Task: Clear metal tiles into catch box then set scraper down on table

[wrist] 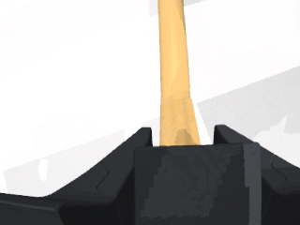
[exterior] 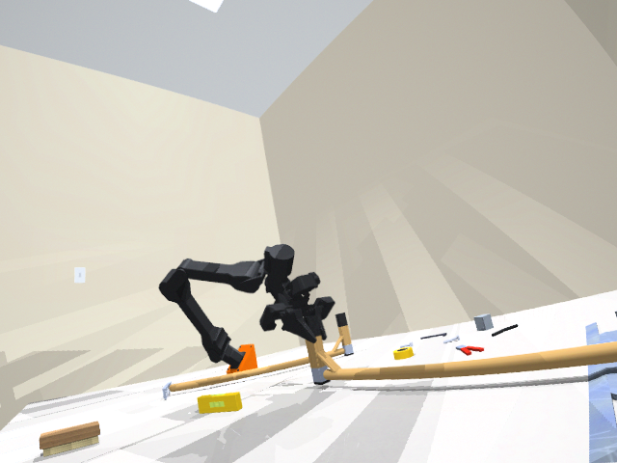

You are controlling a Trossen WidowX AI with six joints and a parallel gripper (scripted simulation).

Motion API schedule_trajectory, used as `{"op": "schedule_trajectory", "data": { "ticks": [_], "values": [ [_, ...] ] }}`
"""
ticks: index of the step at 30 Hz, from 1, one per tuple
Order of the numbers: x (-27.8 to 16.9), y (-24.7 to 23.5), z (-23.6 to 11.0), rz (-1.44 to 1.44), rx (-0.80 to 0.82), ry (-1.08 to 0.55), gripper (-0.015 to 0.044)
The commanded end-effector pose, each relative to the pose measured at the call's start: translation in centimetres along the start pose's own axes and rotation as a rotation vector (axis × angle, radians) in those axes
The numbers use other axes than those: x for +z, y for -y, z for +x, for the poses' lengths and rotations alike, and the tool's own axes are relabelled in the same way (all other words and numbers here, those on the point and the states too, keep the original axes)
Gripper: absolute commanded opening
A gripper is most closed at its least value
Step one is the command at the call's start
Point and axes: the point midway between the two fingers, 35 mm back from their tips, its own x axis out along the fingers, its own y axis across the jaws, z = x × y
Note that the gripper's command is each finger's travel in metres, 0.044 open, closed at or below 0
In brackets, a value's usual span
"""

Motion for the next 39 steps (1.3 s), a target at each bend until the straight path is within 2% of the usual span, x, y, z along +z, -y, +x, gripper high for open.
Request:
{"op": "schedule_trajectory", "data": {
  "ticks": [1,39],
  "values": [
    [0.0,0.1,-0.9,0.006,-0.001,0.013,0.0],
    [-3.5,0.1,-4.1,0.006,0.002,0.014,0.0]
  ]
}}
